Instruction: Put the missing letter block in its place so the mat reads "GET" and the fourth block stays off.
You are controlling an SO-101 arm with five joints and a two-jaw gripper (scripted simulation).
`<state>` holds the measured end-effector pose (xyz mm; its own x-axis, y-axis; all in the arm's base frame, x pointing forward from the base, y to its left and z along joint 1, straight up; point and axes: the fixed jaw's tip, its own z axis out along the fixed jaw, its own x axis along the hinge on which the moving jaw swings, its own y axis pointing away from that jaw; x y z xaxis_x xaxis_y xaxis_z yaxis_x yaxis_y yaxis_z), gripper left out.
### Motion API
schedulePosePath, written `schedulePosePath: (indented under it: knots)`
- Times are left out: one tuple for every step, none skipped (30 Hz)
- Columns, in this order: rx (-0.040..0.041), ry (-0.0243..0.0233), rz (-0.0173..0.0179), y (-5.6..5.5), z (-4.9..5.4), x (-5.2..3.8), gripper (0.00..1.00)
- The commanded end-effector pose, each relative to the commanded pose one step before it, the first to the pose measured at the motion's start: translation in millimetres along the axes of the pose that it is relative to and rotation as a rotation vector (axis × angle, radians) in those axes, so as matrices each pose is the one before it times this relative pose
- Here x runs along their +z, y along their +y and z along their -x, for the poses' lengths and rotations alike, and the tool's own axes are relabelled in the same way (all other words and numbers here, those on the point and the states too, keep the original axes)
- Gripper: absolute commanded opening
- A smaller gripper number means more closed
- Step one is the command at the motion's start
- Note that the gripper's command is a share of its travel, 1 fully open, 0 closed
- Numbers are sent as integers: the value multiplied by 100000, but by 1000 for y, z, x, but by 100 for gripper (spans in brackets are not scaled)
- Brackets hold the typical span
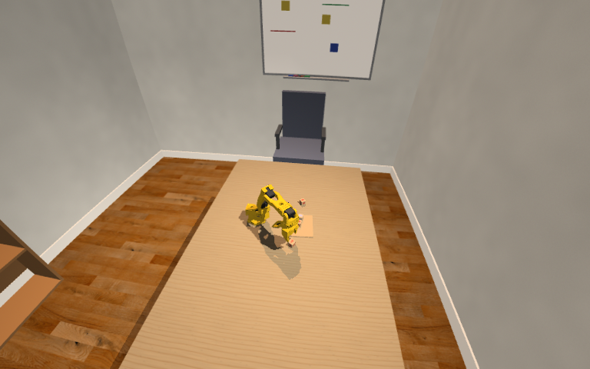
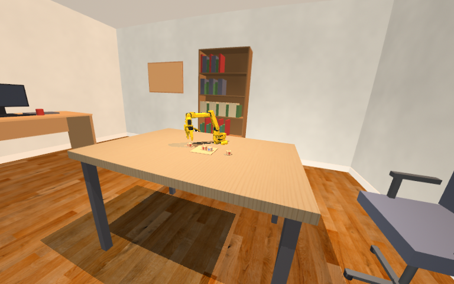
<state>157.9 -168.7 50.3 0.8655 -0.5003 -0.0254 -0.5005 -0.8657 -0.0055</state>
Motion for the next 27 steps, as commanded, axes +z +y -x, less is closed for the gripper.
schedulePosePath:
  knots:
    - [-11, 15114, 4009, 5716, -14168, -27292, 32]
    - [0, 0, 0, 19, -67, 635, 32]
    - [0, 0, 0, 21, -76, 750, 32]
    - [0, 0, 0, 23, -84, 865, 32]
    - [0, 0, 0, 25, -90, 979, 32]
    - [0, 0, 0, 26, -93, 1088, 32]
    - [0, 0, 0, 26, -94, 1192, 32]
    - [0, 0, 0, 25, -91, 1289, 32]
    - [0, 0, 0, 0, 0, 0, 32]
    - [0, 0, 0, 0, 0, 0, 32]
    - [0, 0, 0, 24, -87, 1378, 32]
    - [0, 0, 0, 22, -79, 1457, 32]
    - [0, 0, 0, 19, -69, 1525, 32]
    - [0, 0, 0, 16, -57, 1582, 32]
    - [0, 0, 0, 12, -43, 1627, 32]
    - [0, 0, 0, 8, -27, 1658, 32]
    - [0, 0, 0, 3, -11, 1677, 32]
    - [0, 0, 0, -2, 6, 1682, 32]
    - [0, 0, 0, -6, 23, 1673, 32]
    - [0, 0, 0, -11, 40, 1651, 32]
    - [0, 0, 0, -15, 55, 1616, 32]
    - [0, 0, 0, -19, 68, 1569, 32]
    - [0, 0, 0, -22, 80, 1510, 32]
    - [0, 0, 0, -25, 89, 1439, 32]
    - [0, 0, 0, -26, 96, 1359, 32]
    - [0, 0, 0, 0, 0, 0, 32]
    - [0, 0, 0, 0, 0, 0, 32]
